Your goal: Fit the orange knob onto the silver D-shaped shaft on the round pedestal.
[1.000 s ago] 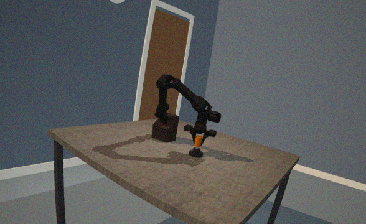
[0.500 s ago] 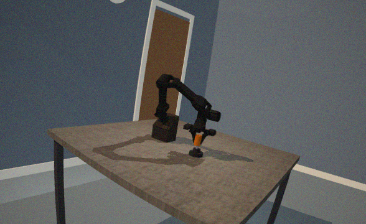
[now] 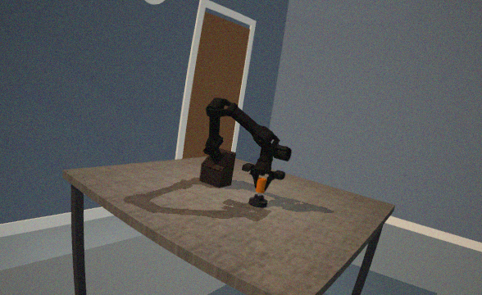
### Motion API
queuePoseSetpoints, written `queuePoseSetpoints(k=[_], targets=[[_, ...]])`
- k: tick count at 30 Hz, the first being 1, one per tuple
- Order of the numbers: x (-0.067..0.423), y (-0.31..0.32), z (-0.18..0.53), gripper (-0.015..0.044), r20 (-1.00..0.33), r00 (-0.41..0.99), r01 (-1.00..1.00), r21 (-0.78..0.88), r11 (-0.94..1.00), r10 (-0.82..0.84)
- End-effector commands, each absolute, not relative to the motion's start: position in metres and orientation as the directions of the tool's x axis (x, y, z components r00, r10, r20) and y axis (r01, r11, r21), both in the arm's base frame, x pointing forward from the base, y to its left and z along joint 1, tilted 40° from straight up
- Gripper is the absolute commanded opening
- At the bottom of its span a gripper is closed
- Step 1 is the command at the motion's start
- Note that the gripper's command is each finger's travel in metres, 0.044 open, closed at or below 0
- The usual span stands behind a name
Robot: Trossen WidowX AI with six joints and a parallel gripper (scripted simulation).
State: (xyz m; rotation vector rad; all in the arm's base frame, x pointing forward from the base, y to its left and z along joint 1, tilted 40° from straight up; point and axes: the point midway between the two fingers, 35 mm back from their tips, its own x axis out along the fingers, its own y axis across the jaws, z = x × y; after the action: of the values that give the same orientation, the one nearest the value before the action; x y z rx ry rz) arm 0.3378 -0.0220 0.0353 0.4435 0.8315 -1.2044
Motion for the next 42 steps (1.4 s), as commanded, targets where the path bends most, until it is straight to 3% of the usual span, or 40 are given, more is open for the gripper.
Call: queuePoseSetpoints(k=[1,42], targets=[[0.3393,-0.0215,0.0381,0.0000,-0.762,0.128,0.937,-0.116,0.329,-0.635],[0.3388,-0.0245,0.0327,0.0000,-0.761,0.128,0.937,-0.116,0.329,-0.635]])
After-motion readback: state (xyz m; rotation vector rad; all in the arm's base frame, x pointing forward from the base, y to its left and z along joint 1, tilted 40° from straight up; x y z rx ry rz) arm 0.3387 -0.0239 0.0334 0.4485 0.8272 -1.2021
